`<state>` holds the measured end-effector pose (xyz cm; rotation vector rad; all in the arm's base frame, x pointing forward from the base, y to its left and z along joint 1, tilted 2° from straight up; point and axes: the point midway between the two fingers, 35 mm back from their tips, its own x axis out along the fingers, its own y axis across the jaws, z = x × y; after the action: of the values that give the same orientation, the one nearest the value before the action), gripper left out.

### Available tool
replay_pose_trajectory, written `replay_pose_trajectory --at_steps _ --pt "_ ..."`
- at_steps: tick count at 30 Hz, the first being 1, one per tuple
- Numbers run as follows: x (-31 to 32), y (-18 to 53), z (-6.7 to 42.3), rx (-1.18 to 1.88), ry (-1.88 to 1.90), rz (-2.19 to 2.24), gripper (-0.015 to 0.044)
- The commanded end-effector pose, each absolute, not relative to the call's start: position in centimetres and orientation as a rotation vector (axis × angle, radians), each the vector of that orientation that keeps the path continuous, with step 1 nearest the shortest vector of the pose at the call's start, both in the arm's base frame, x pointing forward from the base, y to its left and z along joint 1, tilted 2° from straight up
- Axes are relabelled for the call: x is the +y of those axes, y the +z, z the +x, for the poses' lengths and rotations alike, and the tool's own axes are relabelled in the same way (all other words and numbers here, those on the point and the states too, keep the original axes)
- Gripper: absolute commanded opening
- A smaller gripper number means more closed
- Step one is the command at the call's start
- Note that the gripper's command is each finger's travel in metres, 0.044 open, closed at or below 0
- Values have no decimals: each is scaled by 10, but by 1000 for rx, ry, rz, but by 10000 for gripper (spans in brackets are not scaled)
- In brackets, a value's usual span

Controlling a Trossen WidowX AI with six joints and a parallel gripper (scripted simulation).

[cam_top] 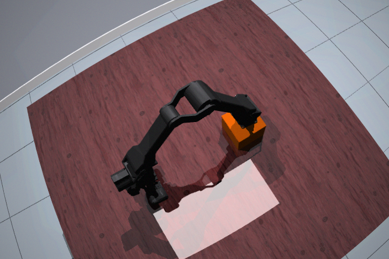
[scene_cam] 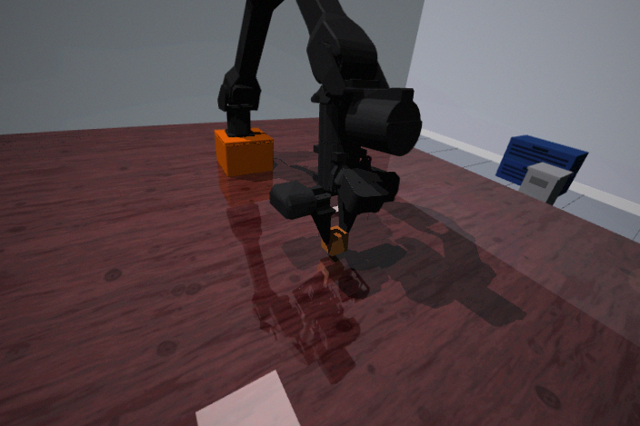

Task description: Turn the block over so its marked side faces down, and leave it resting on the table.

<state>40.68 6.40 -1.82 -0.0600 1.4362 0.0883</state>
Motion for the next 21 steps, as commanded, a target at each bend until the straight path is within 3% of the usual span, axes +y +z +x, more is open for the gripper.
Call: replay_pose_trajectory --at_steps 1,21 --pt "64 -17 408 1373 87 -62 0" --pt "63 -18 402 1094 90 -46 0"
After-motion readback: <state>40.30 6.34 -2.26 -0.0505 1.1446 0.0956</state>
